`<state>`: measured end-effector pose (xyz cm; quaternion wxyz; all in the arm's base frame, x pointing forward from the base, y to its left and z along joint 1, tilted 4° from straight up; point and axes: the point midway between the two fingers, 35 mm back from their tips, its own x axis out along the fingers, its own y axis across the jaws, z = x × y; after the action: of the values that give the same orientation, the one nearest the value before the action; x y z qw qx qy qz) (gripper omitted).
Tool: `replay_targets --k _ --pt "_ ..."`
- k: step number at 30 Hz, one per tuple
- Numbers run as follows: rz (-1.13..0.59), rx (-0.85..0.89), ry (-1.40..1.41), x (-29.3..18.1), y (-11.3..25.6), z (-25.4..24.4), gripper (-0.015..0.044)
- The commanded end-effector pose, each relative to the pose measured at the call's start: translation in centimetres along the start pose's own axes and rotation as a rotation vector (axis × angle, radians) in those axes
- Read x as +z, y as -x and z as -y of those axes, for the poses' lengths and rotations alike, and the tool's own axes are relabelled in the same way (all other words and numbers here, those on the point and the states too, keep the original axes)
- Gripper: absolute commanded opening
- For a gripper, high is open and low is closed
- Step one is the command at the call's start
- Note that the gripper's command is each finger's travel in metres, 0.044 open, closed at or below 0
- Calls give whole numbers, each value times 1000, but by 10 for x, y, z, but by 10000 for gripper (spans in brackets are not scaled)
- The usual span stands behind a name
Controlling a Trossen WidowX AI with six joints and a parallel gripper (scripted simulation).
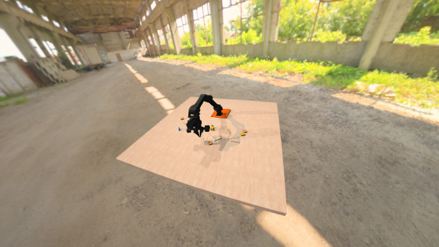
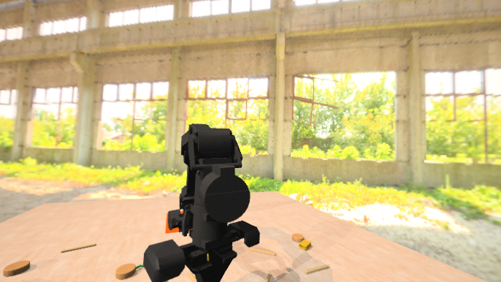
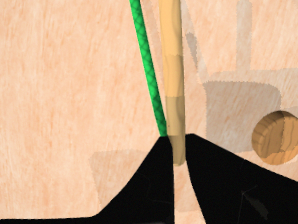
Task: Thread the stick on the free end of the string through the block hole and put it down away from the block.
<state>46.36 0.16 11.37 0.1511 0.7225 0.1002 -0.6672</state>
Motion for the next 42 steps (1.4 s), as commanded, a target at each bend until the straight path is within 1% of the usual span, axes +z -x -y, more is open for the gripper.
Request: replay_targets --k 1,42 --pt "-8 -3 108 -2 -1 2 0" --pt "-9 1 1354 -1 -9 12 0"
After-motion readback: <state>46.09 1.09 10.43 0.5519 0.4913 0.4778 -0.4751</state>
